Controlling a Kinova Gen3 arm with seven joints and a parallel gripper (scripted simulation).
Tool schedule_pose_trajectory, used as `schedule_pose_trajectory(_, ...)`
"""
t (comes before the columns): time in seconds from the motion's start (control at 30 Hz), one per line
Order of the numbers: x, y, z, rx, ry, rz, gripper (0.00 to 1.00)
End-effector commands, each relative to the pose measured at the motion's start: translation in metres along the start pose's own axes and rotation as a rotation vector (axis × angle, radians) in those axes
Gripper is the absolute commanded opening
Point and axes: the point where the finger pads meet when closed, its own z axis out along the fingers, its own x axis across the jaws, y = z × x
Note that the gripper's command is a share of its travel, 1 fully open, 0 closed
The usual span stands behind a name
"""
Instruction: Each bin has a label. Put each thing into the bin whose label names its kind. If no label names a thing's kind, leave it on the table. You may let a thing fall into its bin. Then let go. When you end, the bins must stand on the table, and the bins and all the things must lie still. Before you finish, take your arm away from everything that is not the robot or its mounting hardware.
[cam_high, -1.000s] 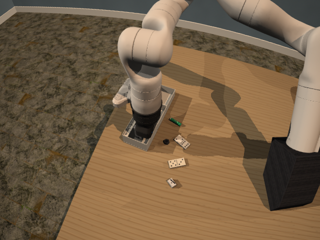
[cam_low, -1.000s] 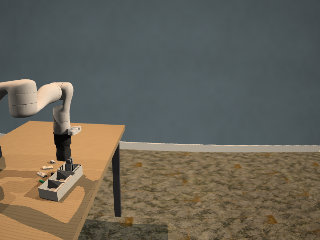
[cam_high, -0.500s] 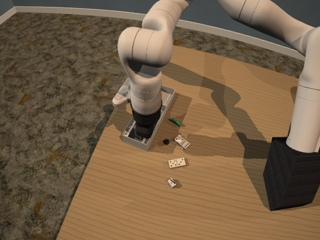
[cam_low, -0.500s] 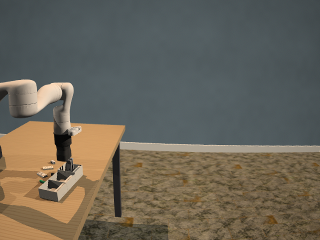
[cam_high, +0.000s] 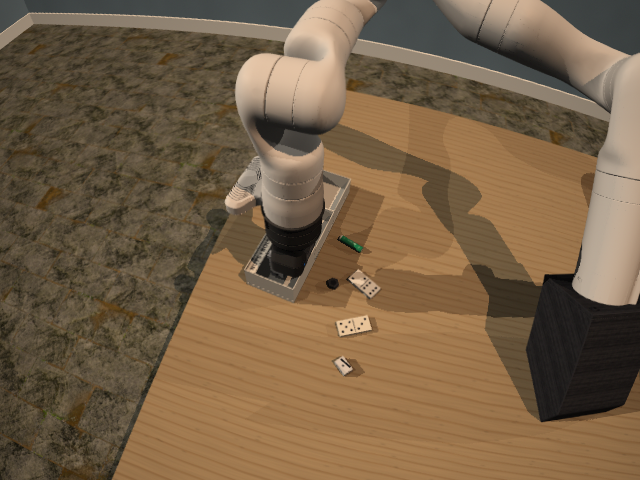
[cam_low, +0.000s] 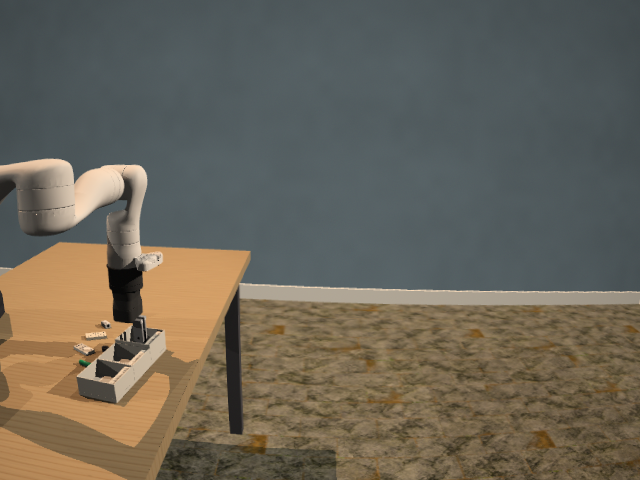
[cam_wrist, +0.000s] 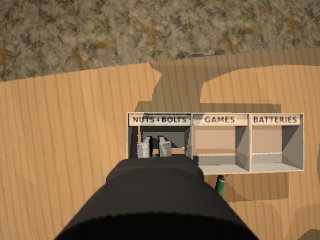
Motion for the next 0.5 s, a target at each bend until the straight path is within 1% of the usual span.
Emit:
schedule_pose_trajectory(0.0,-0.001,-0.001,-0.004,0.003,-0.001,0.0,0.31)
schedule_pose_trajectory(0.47,-0.001,-0.001,-0.02,0.003,-0.001,0.0,0.31)
